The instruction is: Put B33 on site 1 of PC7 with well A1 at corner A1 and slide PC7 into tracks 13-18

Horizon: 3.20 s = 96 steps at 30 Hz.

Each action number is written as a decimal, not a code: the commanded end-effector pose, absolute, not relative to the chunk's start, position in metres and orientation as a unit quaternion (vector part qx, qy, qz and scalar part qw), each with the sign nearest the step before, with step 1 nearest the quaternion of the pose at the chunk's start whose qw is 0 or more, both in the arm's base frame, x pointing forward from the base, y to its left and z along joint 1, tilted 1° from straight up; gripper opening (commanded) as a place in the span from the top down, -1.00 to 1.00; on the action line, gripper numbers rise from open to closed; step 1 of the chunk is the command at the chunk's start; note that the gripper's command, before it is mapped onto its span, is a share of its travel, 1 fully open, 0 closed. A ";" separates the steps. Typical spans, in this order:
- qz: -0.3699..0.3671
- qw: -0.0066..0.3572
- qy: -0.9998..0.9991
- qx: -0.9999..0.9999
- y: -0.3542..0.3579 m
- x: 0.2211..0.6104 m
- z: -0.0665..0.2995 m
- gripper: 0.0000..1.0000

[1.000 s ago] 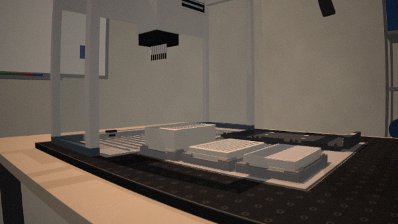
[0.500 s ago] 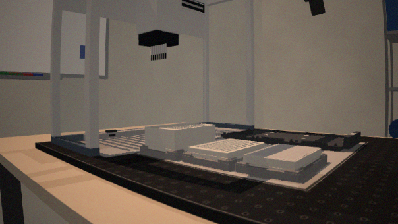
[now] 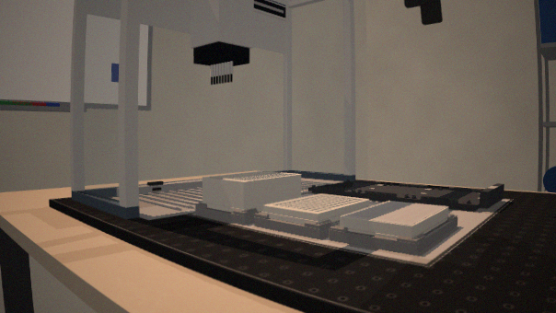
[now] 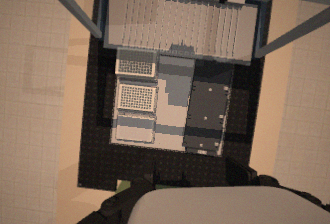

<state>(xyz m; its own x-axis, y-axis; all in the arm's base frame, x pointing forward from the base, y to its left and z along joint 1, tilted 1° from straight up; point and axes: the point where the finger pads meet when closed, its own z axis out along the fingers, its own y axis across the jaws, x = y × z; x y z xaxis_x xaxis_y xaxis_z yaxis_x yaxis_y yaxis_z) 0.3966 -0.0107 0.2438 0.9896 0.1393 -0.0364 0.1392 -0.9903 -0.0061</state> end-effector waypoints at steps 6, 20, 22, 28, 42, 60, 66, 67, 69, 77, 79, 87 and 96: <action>0.011 0.002 -0.222 -0.975 0.020 0.394 0.210 -1.00; 0.005 0.001 -0.411 -0.912 0.060 0.388 0.164 -1.00; 0.004 0.001 -0.441 -0.897 0.066 0.388 0.157 -1.00; 0.002 0.001 -0.500 -0.866 0.079 0.386 0.142 -1.00; -0.005 -0.002 -0.687 -0.727 0.124 0.380 0.089 -1.00; -0.006 -0.003 -0.719 -0.695 0.124 0.380 0.088 -1.00; -0.006 -0.003 -0.719 -0.695 0.124 0.380 0.079 -1.00; -0.006 -0.003 -0.719 -0.695 0.124 0.380 0.078 -1.00; -0.006 -0.003 -0.719 -0.695 0.124 0.380 0.074 -1.00; -0.006 -0.003 -0.719 -0.695 0.124 0.380 0.063 -1.00; -0.006 -0.003 -0.719 -0.695 0.124 0.380 0.061 -1.00; -0.006 -0.003 -0.719 -0.695 0.124 0.380 0.048 -1.00; -0.006 -0.003 -0.719 -0.695 0.124 0.380 0.036 -1.00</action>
